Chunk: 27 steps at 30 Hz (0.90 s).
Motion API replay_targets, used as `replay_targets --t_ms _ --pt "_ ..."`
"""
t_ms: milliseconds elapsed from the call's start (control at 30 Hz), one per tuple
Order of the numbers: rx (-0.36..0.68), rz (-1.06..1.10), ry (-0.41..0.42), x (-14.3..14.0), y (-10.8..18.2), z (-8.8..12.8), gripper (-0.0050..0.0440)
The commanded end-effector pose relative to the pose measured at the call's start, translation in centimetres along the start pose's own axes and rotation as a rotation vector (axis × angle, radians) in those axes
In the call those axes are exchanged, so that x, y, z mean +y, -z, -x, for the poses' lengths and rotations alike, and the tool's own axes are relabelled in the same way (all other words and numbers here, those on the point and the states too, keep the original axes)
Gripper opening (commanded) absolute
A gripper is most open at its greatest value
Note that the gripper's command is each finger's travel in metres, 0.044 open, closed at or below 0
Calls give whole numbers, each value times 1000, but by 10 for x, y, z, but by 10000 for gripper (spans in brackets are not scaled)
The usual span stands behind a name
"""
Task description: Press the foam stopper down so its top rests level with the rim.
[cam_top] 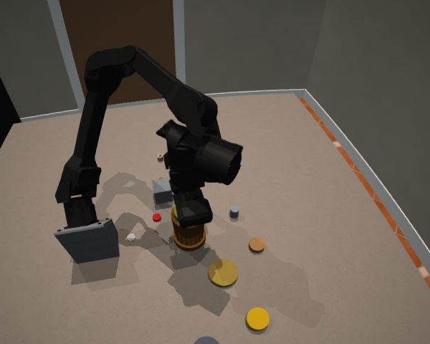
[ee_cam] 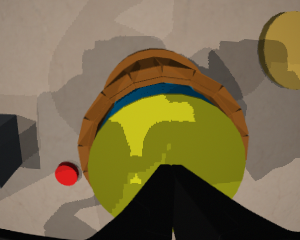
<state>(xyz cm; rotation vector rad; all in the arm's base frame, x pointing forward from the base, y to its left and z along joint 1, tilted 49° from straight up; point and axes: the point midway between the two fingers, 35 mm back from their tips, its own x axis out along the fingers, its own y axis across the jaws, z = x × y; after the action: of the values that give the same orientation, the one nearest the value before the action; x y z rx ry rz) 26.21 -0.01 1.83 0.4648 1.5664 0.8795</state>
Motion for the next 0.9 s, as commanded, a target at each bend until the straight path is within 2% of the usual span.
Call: replay_targets --t_ms 0,867 --pt "-1 -3 -3 1 0 -1 0" --pt "-1 -3 -3 1 1 -4 0"
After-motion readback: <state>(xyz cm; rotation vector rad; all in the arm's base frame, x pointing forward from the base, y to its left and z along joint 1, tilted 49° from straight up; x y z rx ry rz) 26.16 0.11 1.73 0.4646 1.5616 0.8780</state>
